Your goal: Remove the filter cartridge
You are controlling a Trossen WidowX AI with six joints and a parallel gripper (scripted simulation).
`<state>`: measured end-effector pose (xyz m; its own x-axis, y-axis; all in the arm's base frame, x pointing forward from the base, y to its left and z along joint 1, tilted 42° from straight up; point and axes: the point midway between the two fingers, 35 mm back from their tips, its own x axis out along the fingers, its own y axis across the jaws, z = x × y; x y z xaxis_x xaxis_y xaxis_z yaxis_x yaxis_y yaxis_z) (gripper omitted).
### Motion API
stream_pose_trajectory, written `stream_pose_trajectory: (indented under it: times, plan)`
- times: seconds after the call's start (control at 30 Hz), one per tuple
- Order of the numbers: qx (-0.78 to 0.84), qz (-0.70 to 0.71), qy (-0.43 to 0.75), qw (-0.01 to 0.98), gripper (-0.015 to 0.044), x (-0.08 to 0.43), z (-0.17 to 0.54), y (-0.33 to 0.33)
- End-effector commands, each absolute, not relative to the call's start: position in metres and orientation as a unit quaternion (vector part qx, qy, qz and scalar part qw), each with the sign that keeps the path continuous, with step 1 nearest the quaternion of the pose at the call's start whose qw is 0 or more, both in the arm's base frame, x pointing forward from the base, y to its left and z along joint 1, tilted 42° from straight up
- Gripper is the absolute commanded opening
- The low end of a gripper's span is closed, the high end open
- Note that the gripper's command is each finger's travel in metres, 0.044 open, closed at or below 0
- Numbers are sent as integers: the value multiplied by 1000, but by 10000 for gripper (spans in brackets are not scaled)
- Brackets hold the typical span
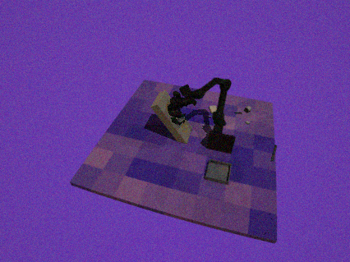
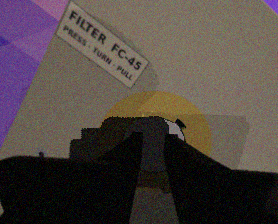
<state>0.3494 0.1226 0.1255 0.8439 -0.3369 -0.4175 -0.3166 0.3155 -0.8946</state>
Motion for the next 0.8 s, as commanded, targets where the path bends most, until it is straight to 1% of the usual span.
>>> stream_pose_trajectory:
  times: [0.0, 0.37, 0.77]
  plan:
    - [-630, 8, 285, 722, 0, 355, 121, 117]
    - [-756, 62, 279, 589, 0, 356, 121, 117]
    - [-862, 119, 260, 419, 0, 356, 121, 117]
